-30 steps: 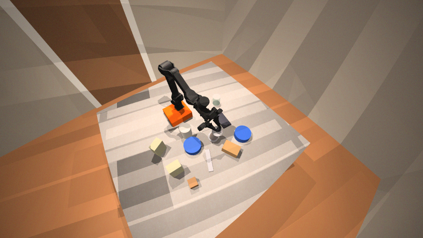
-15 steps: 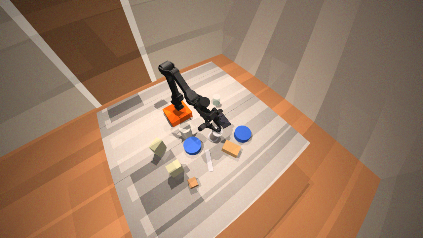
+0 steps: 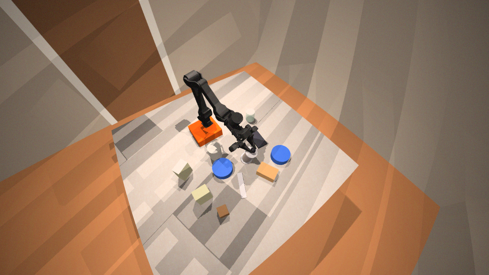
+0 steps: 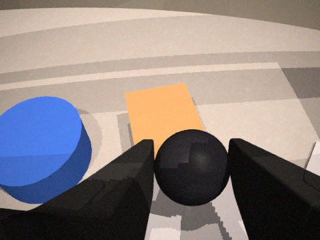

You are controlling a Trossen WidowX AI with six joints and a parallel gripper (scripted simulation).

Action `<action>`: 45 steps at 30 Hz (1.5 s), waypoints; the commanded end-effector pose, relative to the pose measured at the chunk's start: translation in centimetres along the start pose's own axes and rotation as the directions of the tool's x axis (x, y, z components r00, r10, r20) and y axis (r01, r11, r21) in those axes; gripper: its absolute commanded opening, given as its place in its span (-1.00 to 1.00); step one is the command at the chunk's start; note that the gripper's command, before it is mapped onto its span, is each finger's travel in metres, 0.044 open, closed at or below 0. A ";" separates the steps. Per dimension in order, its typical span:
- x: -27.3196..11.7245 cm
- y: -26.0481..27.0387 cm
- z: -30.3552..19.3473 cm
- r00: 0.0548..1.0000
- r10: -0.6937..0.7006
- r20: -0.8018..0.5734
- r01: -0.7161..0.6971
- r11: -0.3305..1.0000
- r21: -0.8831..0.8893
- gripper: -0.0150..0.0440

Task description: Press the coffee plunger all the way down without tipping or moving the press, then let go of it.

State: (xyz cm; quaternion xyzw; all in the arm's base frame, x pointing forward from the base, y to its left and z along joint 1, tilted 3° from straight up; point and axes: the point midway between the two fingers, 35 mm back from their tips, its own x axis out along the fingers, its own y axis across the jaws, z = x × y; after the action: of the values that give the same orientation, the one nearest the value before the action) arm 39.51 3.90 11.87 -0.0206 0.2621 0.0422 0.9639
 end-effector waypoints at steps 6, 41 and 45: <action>0.0 0.0 0.0 1.000 0.000 -0.001 0.000 1.000 0.000 0.17; -7.8 0.2 4.3 1.000 0.000 -0.019 0.000 1.000 -0.006 1.00; -7.8 0.2 4.3 1.000 0.000 -0.019 0.000 1.000 -0.006 1.00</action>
State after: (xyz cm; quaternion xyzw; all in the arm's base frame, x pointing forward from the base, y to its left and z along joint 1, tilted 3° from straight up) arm 34.98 3.88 19.50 -0.0247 0.2710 0.0459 0.9612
